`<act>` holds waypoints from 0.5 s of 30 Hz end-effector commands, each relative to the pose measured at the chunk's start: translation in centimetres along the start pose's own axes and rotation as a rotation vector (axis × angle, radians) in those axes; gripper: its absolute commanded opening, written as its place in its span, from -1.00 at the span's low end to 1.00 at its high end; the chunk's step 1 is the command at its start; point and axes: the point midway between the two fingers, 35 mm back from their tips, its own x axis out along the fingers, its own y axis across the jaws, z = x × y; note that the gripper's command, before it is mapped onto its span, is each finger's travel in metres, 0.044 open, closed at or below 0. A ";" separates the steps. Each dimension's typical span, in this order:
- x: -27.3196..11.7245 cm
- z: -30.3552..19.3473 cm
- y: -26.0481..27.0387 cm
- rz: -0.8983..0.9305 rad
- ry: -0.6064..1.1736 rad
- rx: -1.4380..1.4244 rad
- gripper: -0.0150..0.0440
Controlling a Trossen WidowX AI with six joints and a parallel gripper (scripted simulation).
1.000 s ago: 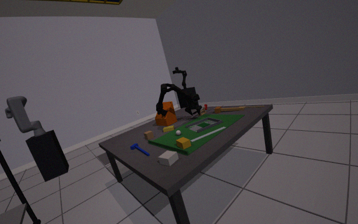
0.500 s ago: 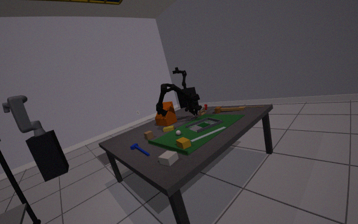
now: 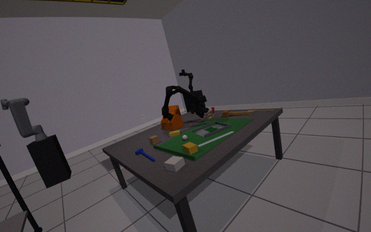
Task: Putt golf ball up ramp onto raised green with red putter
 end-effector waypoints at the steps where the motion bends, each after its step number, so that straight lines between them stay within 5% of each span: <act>1: -3.2 1.3 -0.4 -0.013 -0.023 0.000 -0.49; 7: -7.9 2.3 0.1 -0.011 -0.023 0.000 -0.49; 15: -8.5 0.4 -0.7 -0.030 -0.017 0.094 -0.49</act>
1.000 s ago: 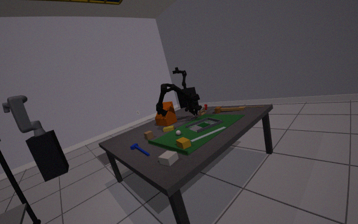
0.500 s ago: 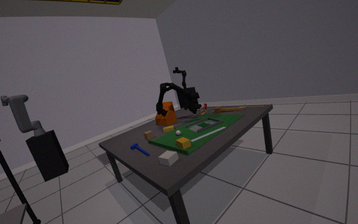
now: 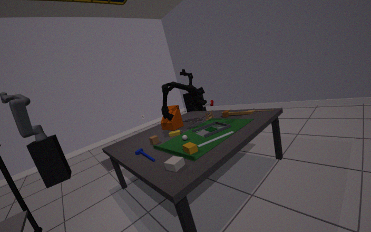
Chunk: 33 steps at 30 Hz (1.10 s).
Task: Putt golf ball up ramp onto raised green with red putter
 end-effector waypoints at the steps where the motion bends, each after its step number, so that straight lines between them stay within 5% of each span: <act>1: -1.1 -1.8 -0.7 -0.011 0.001 0.099 -0.49; 33: -8.1 -19.9 -0.1 -0.101 0.070 1.042 -0.49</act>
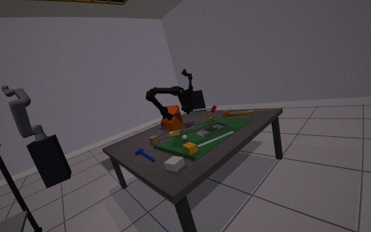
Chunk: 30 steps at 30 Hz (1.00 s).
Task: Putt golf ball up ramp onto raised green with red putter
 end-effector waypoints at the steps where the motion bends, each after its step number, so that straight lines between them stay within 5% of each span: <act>1: -0.5 -1.8 -1.4 -0.017 0.006 0.118 -0.49; 30: -2.5 -16.9 -7.0 -0.165 0.063 0.969 -0.49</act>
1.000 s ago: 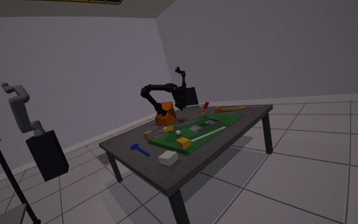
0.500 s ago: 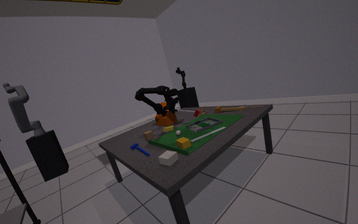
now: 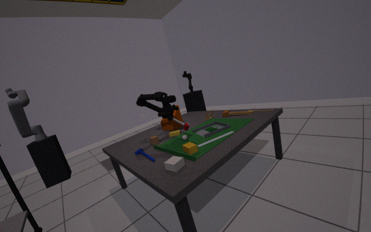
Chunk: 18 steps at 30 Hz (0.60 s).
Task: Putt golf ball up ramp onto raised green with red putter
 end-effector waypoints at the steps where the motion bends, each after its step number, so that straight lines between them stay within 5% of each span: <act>1: 0.1 -1.2 -1.8 -0.028 0.000 0.117 -0.49; 18: 2.6 -2.0 -2.9 -0.041 0.002 0.190 -0.49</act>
